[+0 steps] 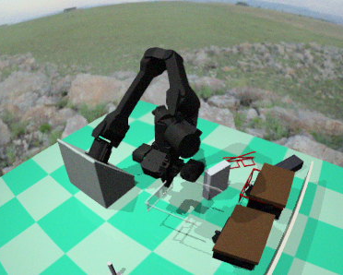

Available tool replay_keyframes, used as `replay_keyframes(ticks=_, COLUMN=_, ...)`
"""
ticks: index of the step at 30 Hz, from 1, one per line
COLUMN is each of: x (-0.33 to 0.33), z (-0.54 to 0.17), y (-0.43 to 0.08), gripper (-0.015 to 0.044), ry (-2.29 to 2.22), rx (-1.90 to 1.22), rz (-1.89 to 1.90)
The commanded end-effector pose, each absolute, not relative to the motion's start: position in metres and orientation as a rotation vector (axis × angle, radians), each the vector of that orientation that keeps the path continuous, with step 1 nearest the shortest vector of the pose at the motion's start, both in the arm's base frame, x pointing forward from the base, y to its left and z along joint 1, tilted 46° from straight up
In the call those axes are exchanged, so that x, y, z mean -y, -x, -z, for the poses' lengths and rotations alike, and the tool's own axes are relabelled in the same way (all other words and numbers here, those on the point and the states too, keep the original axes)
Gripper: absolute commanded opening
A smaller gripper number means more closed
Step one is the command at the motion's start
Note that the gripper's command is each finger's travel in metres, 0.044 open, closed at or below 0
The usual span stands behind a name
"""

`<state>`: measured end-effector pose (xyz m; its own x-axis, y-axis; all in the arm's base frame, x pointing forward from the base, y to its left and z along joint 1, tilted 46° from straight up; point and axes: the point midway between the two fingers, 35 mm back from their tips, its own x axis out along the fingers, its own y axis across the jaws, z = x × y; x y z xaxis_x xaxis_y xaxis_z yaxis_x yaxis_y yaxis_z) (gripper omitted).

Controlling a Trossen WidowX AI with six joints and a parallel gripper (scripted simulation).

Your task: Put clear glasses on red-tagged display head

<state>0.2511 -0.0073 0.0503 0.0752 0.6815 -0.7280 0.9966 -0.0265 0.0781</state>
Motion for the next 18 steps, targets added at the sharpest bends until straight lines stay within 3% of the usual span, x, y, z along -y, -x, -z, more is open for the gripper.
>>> replay_keyframes(ticks=1, x=0.011, z=-0.042, y=-0.255, gripper=0.0000, ry=-1.775, rx=-1.682, rz=0.647)
replay_keyframes(ticks=18, x=-0.002, z=-0.027, y=-0.257, gripper=0.0000, ry=-1.785, rx=-1.683, rz=0.632)
